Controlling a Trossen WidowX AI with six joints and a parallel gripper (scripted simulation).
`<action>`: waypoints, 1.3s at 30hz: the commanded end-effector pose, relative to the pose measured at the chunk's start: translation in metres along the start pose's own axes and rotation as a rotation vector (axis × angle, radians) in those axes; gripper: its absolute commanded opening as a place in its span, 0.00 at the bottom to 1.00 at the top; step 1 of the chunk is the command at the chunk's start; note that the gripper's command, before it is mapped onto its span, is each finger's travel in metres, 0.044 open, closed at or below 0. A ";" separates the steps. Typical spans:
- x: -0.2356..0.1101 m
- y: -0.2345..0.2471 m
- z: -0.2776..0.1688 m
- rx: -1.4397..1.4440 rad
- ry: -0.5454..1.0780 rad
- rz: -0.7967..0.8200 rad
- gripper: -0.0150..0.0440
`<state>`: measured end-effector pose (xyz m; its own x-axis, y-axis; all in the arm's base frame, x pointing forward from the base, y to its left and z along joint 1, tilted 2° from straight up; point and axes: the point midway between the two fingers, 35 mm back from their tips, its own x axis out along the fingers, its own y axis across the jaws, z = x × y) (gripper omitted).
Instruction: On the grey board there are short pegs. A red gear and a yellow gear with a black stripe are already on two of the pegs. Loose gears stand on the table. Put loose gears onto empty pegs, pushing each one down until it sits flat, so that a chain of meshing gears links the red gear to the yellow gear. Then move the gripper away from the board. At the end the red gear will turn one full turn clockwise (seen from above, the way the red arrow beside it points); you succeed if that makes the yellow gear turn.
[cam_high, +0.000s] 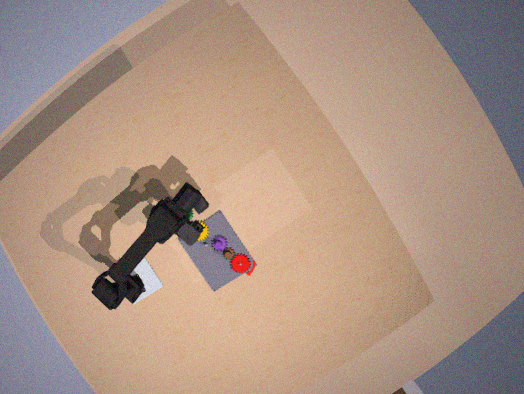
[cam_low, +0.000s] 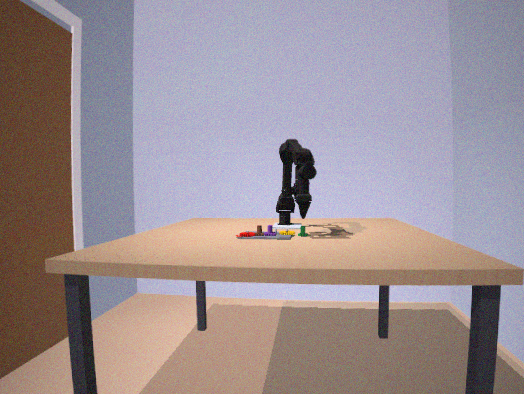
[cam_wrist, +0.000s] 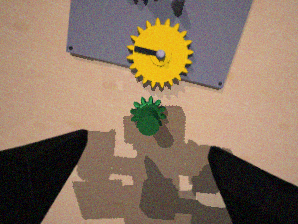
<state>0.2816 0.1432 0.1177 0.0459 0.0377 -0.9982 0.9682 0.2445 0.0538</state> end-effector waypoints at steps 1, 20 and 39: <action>-0.001 -0.002 -0.002 0.031 0.000 0.009 1.00; 0.034 0.000 -0.001 0.031 0.000 0.009 1.00; 0.049 0.000 -0.001 0.031 0.000 0.009 0.96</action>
<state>0.2830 0.1461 0.0706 0.0545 0.0416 -0.9976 0.9741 0.2172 0.0623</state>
